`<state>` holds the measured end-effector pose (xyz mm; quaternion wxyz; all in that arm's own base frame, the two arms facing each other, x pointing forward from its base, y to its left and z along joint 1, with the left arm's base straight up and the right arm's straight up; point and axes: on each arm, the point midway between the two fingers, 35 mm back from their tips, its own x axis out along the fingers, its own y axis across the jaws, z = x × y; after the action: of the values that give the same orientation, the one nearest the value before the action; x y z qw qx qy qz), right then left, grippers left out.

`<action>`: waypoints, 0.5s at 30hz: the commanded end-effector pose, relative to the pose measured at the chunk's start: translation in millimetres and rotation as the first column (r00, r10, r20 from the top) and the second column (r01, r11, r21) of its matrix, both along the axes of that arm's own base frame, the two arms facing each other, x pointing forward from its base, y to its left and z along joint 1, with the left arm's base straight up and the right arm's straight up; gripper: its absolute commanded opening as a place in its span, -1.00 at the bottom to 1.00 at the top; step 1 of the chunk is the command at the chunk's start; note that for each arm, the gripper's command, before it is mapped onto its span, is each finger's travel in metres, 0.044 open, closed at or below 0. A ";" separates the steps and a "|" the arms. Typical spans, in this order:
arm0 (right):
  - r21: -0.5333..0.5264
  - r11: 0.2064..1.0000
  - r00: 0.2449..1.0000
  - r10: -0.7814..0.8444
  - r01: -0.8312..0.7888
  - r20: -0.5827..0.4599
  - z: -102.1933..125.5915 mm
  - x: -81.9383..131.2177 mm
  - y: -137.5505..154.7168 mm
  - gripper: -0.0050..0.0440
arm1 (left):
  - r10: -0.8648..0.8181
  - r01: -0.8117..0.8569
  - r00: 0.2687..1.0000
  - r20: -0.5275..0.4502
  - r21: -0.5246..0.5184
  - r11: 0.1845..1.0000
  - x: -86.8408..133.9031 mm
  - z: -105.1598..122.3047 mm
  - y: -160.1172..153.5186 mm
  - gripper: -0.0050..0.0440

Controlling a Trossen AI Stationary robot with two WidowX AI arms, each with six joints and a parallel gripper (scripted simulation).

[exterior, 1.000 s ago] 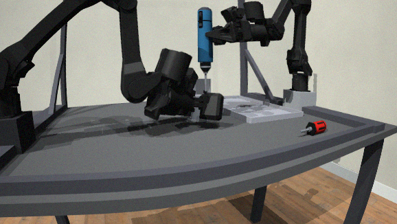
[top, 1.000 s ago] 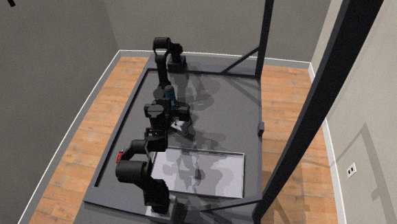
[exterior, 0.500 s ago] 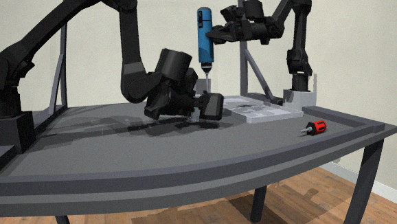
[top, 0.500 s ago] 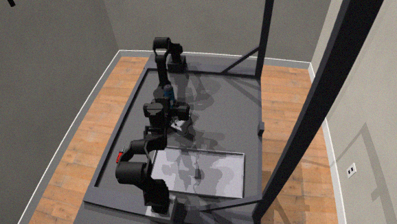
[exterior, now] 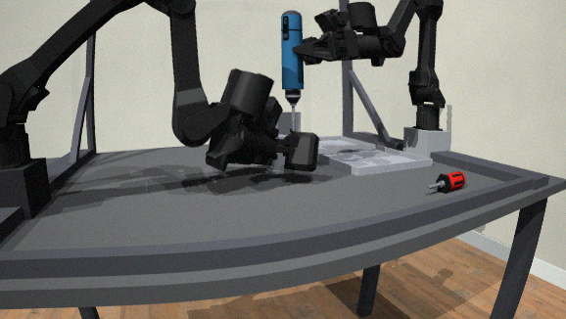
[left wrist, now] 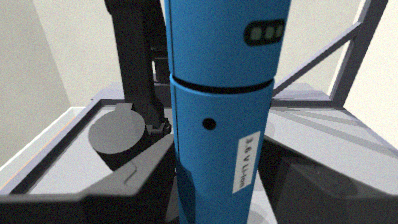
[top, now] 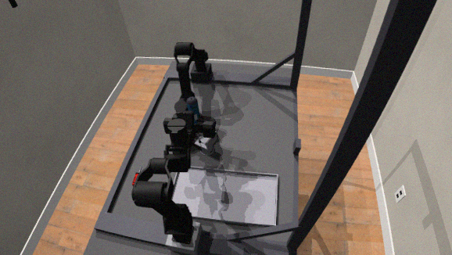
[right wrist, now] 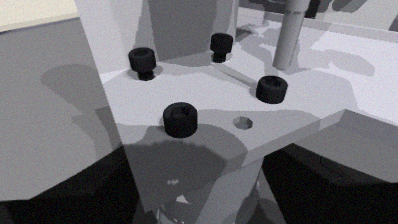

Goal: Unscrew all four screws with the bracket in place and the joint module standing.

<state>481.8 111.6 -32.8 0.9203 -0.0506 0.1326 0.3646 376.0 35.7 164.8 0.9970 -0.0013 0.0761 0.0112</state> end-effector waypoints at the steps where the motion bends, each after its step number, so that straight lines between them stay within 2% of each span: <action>1: 0.003 1.000 0.999 0.000 0.000 0.035 14.3 5.5 0.5 0.19 | -0.001 0.000 0.998 0.055 0.014 1.000 3.9 14.8 -1.1 -0.14; 6: 0.003 1.000 0.999 0.000 0.000 0.035 14.3 5.5 0.5 0.19 | -0.001 0.000 0.998 0.063 0.017 1.000 1.2 3.6 -3.1 -0.14; 15: 0.003 1.000 0.999 0.000 0.000 0.035 14.3 5.5 0.5 0.19 | -0.002 0.001 0.998 0.067 0.016 1.000 1.2 -3.0 -1.5 -0.14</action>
<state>481.8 111.6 -32.8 0.9203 -0.0506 0.1326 0.3646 375.8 34.5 158.4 0.9986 0.0027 0.0516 0.0124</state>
